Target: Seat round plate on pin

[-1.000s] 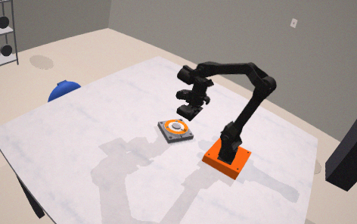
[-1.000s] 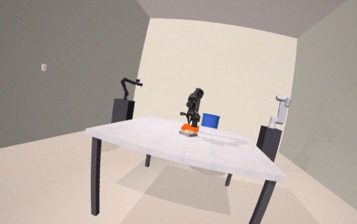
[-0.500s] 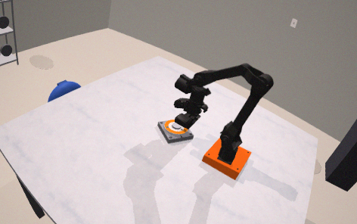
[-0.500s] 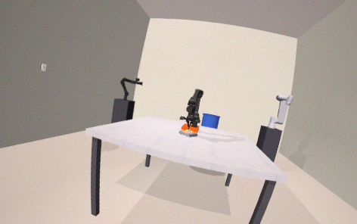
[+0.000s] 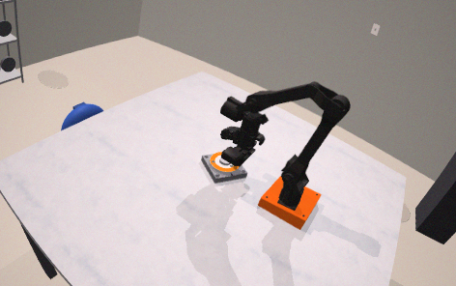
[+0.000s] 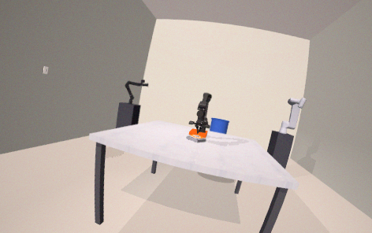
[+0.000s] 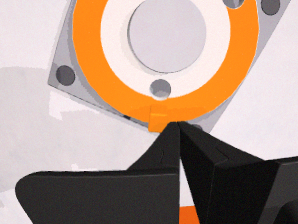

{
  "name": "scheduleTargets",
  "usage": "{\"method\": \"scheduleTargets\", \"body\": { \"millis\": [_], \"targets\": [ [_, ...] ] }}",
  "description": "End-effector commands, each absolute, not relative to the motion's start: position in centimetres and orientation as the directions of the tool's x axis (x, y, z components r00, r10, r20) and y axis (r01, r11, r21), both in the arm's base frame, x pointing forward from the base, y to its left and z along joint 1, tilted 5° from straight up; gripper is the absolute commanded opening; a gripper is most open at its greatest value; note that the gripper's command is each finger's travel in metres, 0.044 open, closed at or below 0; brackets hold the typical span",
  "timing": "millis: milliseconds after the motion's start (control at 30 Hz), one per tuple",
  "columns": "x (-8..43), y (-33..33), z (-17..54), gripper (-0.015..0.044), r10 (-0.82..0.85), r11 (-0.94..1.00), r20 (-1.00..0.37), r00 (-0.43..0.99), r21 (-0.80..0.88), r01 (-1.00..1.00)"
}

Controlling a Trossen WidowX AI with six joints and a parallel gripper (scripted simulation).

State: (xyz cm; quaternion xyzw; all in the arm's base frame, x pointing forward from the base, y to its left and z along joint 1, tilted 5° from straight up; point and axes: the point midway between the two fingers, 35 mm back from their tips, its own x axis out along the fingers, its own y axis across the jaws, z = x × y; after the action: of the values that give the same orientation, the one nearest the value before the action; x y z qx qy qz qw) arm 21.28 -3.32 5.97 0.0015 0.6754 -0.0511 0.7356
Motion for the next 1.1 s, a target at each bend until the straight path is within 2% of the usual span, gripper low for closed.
{"method": "scheduleTargets", "body": {
  "millis": [0, 467, 833, 1067],
  "targets": [
    [21.3, -2.6, 5.8, 0.0000, -0.056, 0.996, -0.995, 0.082, -0.050, 0.071],
    [21.5, -2.0, 5.9, 0.0000, -0.055, 0.996, -0.995, 0.082, -0.049, 0.071],
    [21.2, -1.8, 10.4, 0.0000, -0.055, 0.996, -0.995, 0.082, -0.049, 0.071],
    [21.4, -1.9, 9.9, 0.0000, -0.057, 0.996, -0.995, 0.087, -0.052, 0.067]
  ]
}}
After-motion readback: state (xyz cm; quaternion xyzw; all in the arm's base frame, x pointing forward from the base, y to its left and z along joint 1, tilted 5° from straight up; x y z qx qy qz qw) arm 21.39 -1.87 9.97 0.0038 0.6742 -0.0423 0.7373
